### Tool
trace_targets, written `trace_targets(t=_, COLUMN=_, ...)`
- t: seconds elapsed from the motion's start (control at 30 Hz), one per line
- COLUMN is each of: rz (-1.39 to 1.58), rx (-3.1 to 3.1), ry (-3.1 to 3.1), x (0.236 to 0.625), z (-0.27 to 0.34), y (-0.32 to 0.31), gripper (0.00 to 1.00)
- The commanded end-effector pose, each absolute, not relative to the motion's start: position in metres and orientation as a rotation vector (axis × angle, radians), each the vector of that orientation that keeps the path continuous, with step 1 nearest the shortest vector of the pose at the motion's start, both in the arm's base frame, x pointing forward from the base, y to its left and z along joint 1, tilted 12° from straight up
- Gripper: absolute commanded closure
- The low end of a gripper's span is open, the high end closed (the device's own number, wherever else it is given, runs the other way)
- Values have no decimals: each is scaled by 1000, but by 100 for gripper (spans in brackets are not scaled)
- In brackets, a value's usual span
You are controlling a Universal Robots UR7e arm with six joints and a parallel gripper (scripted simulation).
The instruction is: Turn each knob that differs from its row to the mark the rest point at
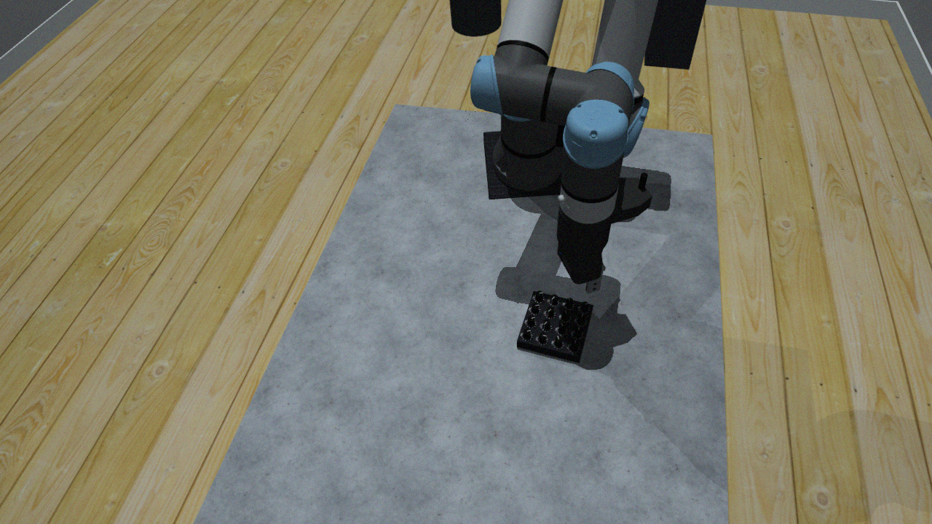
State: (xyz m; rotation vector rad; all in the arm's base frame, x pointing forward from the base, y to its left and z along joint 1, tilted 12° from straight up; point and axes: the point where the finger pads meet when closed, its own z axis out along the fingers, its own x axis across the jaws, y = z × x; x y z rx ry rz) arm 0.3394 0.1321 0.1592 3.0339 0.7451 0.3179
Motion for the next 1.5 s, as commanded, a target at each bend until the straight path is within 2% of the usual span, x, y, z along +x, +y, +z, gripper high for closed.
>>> trace_targets(t=0.0, rz=318, rx=3078, ry=573, x=342, z=161, y=132, gripper=54)
trace_targets(t=0.53, rz=318, rx=3131, ry=318, x=345, z=163, y=130, gripper=54)
trace_targets(t=1.47, rz=318, rx=3135, ry=296, x=346, z=163, y=130, gripper=54)
